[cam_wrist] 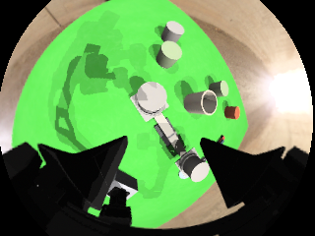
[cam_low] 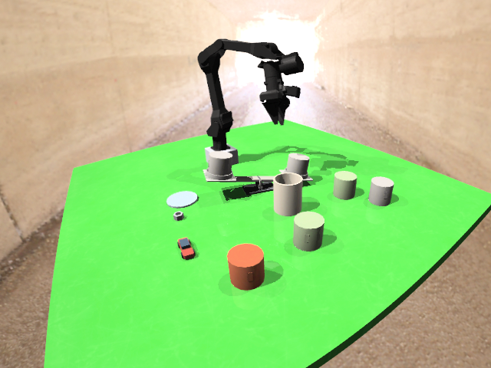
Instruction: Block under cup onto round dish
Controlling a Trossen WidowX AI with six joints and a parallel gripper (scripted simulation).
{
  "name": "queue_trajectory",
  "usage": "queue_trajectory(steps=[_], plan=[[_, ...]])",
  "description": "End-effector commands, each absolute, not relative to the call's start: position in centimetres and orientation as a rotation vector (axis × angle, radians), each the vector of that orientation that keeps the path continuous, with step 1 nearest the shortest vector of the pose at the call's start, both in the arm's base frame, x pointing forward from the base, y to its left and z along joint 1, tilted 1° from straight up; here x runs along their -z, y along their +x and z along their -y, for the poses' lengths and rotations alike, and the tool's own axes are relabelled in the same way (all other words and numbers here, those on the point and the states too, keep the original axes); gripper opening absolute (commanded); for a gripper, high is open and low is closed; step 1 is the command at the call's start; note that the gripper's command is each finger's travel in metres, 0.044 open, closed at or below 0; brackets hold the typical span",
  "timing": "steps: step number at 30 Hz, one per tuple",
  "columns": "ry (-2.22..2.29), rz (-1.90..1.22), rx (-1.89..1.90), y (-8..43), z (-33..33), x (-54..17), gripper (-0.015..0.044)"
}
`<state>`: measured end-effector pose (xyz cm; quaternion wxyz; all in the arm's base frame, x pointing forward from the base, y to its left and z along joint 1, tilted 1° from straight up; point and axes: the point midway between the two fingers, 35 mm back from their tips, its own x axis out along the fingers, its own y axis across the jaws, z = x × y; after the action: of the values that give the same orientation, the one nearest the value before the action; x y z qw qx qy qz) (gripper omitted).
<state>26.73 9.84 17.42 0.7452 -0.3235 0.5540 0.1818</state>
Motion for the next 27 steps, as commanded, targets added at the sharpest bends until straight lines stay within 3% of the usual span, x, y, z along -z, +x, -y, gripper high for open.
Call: queue_trajectory(steps=[1,17,27], plan=[[-0.777,-1.238,-0.498,27.9,-10.5,-16.7,0.044],[-1.017,-1.278,-0.986,32.9,-13.0,-11.1,0.044],[-1.024,-1.276,-1.007,33.1,-13.0,-9.7,0.044]])
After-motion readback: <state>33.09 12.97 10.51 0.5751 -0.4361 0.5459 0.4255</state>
